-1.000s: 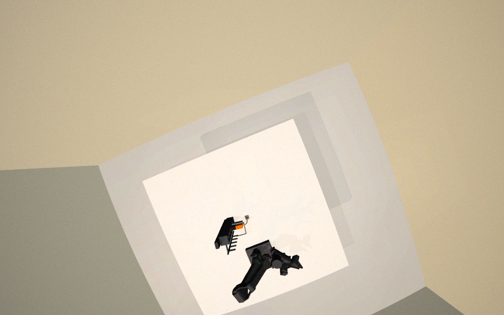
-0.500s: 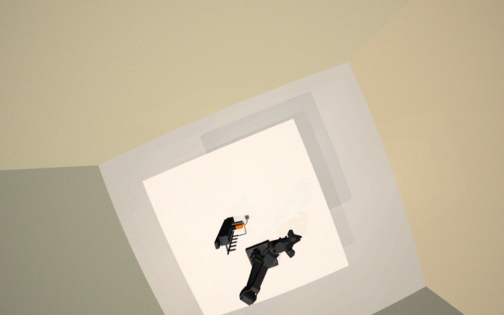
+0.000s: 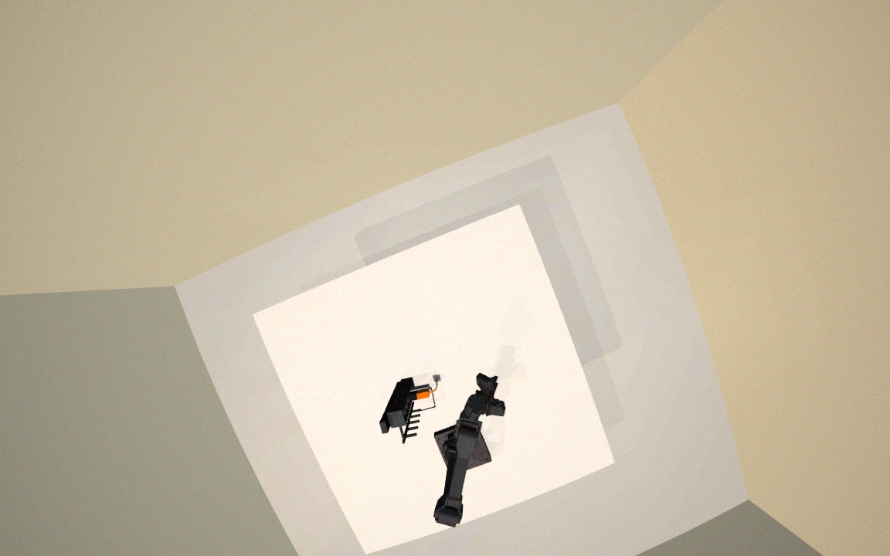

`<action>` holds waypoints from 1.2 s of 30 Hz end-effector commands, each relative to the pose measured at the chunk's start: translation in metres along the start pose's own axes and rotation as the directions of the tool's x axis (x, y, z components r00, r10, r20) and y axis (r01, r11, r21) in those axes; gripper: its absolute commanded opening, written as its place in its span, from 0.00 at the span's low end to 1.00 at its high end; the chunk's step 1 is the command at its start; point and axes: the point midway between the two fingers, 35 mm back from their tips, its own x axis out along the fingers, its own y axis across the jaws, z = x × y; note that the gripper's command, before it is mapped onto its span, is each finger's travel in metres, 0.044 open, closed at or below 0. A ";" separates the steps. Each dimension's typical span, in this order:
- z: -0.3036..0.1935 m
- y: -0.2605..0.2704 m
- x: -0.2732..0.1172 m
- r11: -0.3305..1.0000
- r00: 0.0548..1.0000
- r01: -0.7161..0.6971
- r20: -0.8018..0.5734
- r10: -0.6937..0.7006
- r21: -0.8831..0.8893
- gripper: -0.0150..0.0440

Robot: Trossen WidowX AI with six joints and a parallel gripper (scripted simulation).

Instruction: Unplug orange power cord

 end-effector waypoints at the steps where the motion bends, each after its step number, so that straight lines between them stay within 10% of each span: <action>1: -0.069 0.015 -0.036 0.994 0.951 0.059 -0.298 -0.085 -0.094 0.53; 16: -0.155 -0.011 -0.153 0.890 0.660 0.264 -0.604 -0.448 -0.371 0.53; 36: -0.165 -0.011 -0.162 0.889 0.658 0.265 -0.605 -0.449 -0.372 0.53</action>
